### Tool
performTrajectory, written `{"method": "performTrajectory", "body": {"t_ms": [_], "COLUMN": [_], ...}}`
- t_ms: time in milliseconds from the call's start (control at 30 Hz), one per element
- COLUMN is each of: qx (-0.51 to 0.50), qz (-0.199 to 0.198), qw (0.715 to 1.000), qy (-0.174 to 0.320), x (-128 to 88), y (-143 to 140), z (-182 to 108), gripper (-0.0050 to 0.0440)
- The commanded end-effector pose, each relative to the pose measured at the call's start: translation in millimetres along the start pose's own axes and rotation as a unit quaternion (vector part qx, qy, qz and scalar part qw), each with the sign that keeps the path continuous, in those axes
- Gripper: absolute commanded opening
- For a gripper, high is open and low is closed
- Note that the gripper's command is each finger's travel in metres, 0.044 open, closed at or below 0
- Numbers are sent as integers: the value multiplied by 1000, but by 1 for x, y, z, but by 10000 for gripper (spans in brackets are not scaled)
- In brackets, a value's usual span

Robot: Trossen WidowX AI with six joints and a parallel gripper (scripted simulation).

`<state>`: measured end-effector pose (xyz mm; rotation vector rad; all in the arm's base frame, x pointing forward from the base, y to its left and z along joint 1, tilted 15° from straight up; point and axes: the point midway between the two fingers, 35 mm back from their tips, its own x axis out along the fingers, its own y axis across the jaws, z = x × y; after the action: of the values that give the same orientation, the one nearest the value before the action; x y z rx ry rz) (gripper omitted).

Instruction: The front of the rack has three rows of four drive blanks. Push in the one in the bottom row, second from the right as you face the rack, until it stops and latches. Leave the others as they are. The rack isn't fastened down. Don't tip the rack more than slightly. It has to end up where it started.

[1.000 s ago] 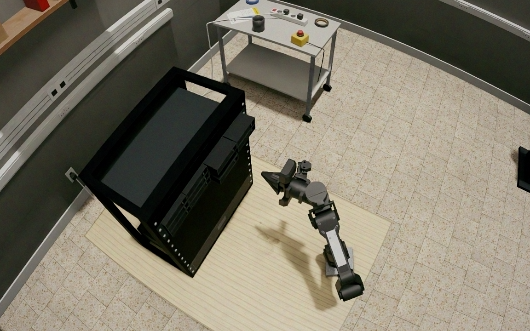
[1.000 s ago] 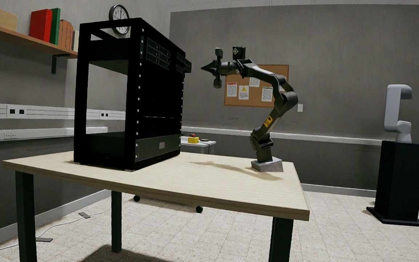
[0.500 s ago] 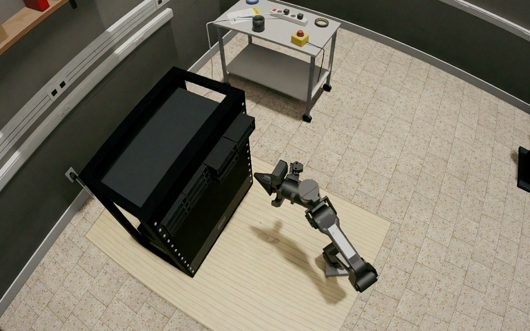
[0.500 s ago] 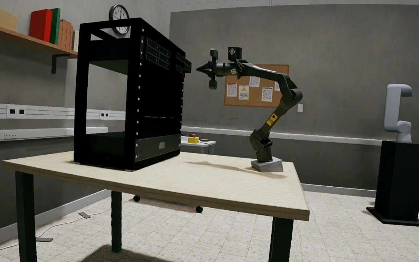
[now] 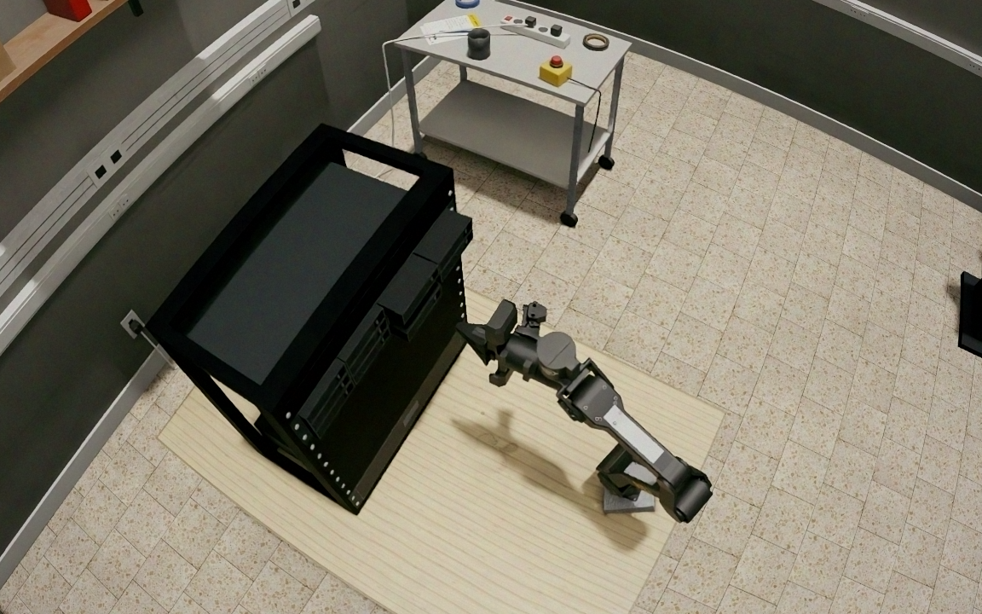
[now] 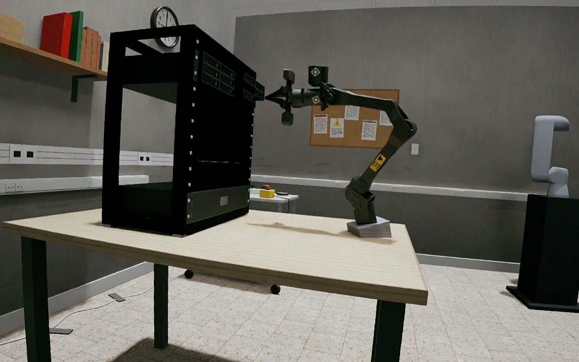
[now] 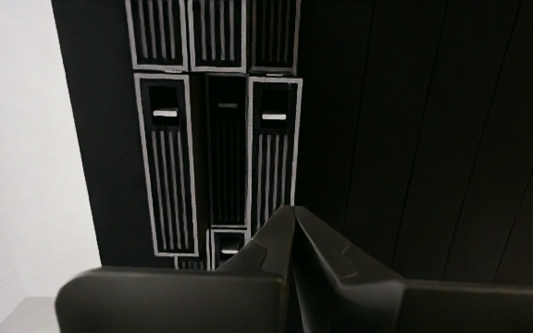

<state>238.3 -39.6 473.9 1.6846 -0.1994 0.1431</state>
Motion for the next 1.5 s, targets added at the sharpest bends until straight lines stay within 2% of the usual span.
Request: {"method": "performTrajectory", "body": {"t_ms": [0,733,900,1000,1467], "qx": [-5,-5,-5,-5,-5], "qz": [12,12,12,12,12], "qw": [1000,1000,1000,1000,1000], "qy": [0,0,0,0,0], "x": [4,14,40,47,47], "y": [8,6,7,7,7], "z": [-6,-9,-9,-9,-9], "gripper": [-50,-50,-50,-50,-50]}}
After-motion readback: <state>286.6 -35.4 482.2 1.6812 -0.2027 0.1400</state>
